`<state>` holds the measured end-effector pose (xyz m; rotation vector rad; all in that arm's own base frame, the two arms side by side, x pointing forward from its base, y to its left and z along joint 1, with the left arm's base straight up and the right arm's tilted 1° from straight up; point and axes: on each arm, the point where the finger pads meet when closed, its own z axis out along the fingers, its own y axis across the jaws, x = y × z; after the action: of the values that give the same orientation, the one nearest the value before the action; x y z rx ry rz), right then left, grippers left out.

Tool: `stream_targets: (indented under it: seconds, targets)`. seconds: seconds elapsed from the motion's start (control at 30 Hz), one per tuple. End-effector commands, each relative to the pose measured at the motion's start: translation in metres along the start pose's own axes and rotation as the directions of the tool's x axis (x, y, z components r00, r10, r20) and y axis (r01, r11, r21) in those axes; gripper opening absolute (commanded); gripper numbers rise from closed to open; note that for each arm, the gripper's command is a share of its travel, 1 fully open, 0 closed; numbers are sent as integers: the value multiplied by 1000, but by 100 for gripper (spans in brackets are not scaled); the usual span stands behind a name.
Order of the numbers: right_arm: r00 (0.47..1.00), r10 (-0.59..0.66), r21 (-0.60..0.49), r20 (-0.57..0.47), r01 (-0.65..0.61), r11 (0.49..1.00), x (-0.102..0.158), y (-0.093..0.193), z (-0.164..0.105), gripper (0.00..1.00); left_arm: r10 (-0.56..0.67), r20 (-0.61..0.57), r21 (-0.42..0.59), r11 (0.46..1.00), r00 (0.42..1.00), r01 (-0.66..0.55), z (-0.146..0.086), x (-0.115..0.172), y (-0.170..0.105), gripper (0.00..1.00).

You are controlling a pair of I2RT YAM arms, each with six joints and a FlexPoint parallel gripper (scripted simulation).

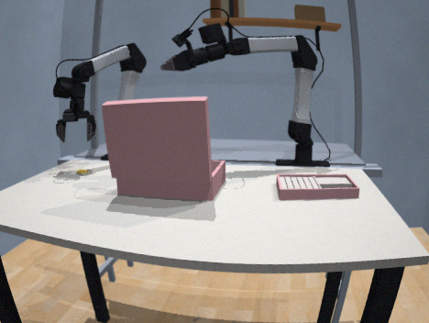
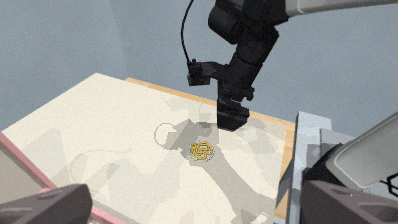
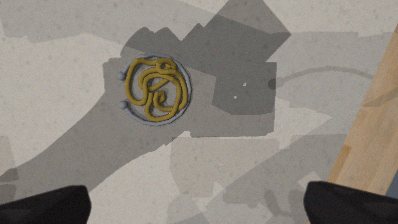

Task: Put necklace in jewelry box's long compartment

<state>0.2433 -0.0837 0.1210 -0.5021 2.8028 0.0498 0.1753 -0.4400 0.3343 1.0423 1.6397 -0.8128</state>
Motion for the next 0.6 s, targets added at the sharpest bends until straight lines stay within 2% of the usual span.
stream_targets:
  seconds: [0.0, 0.03, 0.1, 0.17, 0.33, 0.37, 0.43, 0.57]
  targets:
    - [955, -288, -6, -70, 288, 958, 0, 4, 21, 100, 44, -124, 71, 997, 991, -35, -9, 35, -15, 100]
    - [934, -348, -21, -84, 347, 937, -1, 6, 26, 100, 45, -148, 72, 997, 988, -35, -5, 44, -15, 100]
    - [885, -453, -53, -109, 450, 891, -2, 10, 37, 78, 46, -192, 68, 997, 980, -34, 1, 62, -14, 100]
    - [885, -453, -53, -109, 450, 891, -2, 10, 37, 78, 46, -192, 68, 997, 980, -34, 1, 62, -14, 100]
    - [724, -673, -135, -153, 659, 740, -5, 19, 61, 22, 38, -227, 52, 998, 973, -26, 7, 82, -10, 100]
    - [682, -714, -157, -159, 697, 700, -6, 21, 67, 20, 37, -236, 50, 998, 971, -26, 9, 88, -10, 100]
    - [630, -759, -184, -164, 737, 651, -6, 25, 74, 20, 35, -233, 46, 999, 972, -25, 12, 92, -9, 100]
    - [581, -797, -207, -164, 770, 604, -9, 29, 83, 20, 30, -237, 32, 999, 971, -24, 15, 101, -5, 100]
